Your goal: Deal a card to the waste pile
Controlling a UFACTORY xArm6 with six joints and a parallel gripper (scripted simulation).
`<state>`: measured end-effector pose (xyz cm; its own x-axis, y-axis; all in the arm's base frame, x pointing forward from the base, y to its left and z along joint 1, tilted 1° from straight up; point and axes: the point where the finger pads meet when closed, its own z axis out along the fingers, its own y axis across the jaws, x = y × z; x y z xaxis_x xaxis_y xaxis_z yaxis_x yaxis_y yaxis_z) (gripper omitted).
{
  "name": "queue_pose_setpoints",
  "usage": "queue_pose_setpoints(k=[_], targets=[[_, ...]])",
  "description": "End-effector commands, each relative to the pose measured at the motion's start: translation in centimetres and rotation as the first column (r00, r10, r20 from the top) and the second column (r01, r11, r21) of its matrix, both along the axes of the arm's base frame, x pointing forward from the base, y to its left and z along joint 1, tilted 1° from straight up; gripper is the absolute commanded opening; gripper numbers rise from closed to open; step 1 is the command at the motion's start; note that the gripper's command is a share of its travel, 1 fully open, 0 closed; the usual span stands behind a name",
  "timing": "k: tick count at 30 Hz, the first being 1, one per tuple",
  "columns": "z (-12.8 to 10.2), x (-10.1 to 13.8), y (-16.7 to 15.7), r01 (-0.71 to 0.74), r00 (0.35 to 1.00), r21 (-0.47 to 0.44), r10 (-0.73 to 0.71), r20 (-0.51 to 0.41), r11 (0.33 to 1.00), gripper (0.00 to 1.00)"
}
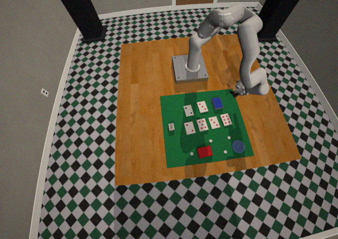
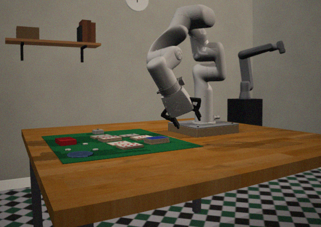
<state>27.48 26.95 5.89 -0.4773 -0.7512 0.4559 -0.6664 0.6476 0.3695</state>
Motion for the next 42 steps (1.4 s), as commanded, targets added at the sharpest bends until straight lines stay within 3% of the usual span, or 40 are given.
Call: queue_pose_setpoints(k=[1, 3, 4, 6, 9, 11, 12, 13, 16, 17, 18, 19, 21, 24, 36, 42], targets=[[-0.4, 2.8, -3.1, 0.195, 0.963, -0.036, -0.184, 0.199, 0.98, 1.0], [-0.4, 2.8, -3.1, 0.195, 0.963, -0.036, -0.184, 0.199, 0.98, 1.0], [-0.5, 3.7, -4.5, 0.279, 0.928, -0.038, -0.259, 0.268, 0.96, 1.0], [-0.5, 3.7, -4.5, 0.279, 0.928, -0.038, -0.259, 0.268, 0.96, 1.0], [-0.6, 5.3, -7.2, 0.427, 0.837, -0.017, -0.388, 0.386, 0.904, 1.0], [-0.6, 5.3, -7.2, 0.427, 0.837, -0.017, -0.388, 0.386, 0.904, 1.0], [-0.5, 5.9, -8.3, 0.489, 0.786, 0.003, -0.442, 0.432, 0.872, 1.0], [-0.5, 5.9, -8.3, 0.489, 0.786, 0.003, -0.442, 0.432, 0.872, 1.0], [-0.3, 6.7, -10.2, 0.584, 0.688, 0.047, -0.526, 0.5, 0.81, 1.0], [-0.3, 6.7, -10.2, 0.584, 0.688, 0.047, -0.526, 0.5, 0.81, 1.0], [-0.2, 6.9, -10.9, 0.619, 0.645, 0.07, -0.557, 0.523, 0.782, 1.0], [-0.2, 6.9, -10.9, 0.619, 0.645, 0.07, -0.557, 0.523, 0.782, 1.0], [-0.1, 7.3, -12.0, 0.667, 0.576, 0.107, -0.602, 0.553, 0.737, 1.0], [0.1, 7.5, -12.8, 0.699, 0.523, 0.137, -0.633, 0.571, 0.701, 1.0], [0.1, 7.5, -12.9, 0.703, 0.515, 0.143, -0.637, 0.573, 0.697, 1.0], [0.1, 7.5, -12.9, 0.665, 0.548, 0.142, -0.609, 0.574, 0.733, 1.0]])
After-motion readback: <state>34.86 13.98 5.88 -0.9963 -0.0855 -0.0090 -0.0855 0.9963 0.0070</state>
